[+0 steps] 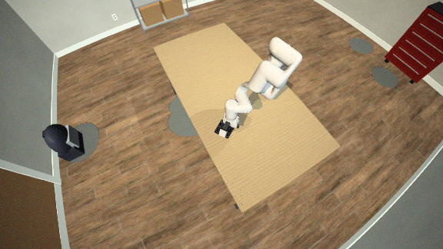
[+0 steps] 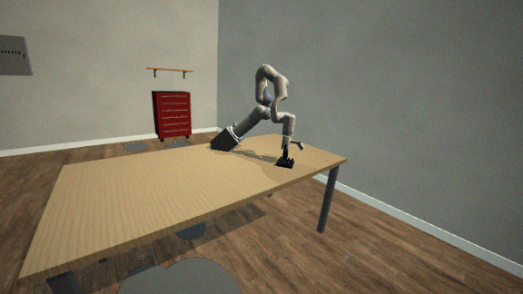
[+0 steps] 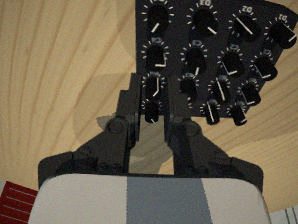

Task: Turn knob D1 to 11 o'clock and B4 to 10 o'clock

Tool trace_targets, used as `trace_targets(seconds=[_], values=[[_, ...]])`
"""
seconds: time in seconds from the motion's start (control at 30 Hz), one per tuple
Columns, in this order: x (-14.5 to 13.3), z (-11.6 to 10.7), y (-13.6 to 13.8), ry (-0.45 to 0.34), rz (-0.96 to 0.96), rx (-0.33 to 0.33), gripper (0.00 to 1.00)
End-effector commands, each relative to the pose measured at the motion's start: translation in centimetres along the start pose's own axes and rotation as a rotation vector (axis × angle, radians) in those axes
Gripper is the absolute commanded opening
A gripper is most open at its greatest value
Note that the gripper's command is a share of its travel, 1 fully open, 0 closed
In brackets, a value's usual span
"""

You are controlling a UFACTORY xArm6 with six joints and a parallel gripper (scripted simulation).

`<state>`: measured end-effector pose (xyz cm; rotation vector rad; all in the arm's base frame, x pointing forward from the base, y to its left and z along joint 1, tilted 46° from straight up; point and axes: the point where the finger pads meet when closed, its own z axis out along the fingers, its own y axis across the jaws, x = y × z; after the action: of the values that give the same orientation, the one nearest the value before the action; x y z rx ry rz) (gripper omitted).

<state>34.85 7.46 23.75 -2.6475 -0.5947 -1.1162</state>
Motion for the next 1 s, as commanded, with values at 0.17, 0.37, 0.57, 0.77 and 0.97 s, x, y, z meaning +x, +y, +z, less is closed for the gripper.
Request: trace_targets(seconds=[0.17,0.37,0.57,0.77,0.97], values=[[0.11,-0.05,0.02,0.002,0.0,-0.001,0.08],[0.11,-0.05,0.02,0.002,0.0,-0.001,0.08],[0.11,-0.05,0.02,0.002,0.0,-0.001,0.08],[0.11,-0.05,0.02,0.002,0.0,-0.001,0.08],[0.11,-0.05,0.02,0.002,0.0,-0.001,0.08]])
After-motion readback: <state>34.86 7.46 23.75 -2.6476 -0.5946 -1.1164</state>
